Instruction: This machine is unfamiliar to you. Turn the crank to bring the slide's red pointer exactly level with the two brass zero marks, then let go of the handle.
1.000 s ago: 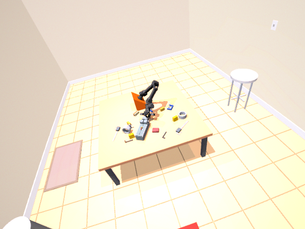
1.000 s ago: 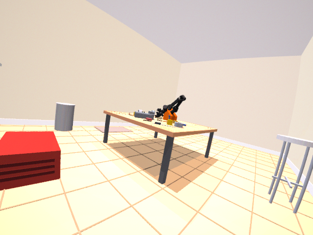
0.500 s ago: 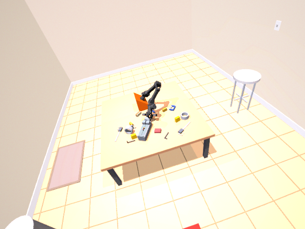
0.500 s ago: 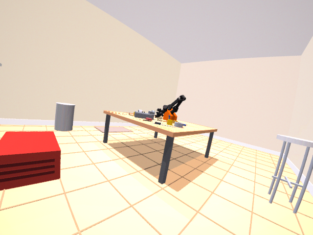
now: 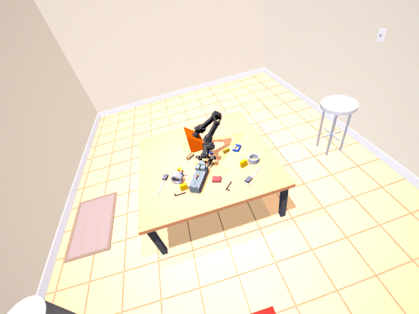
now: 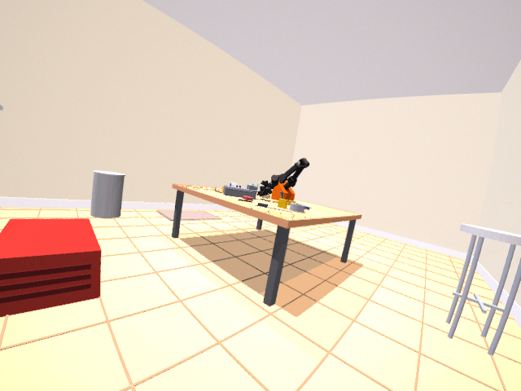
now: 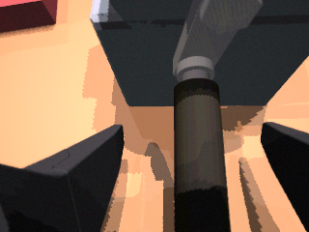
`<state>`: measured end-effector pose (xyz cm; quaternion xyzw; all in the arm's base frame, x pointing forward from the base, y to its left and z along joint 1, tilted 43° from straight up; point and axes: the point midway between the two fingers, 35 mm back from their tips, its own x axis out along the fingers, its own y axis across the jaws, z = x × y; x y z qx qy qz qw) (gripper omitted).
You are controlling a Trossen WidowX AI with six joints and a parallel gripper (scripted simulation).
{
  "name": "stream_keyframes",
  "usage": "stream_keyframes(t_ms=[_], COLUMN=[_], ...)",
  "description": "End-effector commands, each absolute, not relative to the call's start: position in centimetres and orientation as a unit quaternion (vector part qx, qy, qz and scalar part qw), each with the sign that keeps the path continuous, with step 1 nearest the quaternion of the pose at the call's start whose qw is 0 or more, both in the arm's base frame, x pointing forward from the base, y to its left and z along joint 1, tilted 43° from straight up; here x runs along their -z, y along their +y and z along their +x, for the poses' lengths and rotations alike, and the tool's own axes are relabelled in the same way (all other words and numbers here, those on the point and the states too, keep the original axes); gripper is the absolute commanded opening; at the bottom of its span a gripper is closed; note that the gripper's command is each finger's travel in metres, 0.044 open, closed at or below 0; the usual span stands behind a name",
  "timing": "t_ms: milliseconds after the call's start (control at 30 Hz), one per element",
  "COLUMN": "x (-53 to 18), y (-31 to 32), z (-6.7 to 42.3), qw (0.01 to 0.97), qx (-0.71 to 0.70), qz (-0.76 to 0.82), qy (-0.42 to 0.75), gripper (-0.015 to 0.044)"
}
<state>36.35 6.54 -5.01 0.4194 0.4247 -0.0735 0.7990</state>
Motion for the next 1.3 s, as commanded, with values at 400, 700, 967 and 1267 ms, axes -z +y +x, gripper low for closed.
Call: stream_keyframes(t_ms=[400, 700, 967, 1267], x=[2.1, -0.7, -6.1, -6.7], y=[3.8, 0.9, -4.1, -6.0], z=[36.5, 37.0, 36.8, 38.5], qw=[0.799, 0.8, 0.8, 0.808], qx=[0.074, 0.076, 0.078, 0.055], qz=[0.419, 0.417, 0.417, 0.404], qy=[0.425, 0.426, 0.424, 0.425], gripper=[0.044, 0.044, 0.044, 0.044])
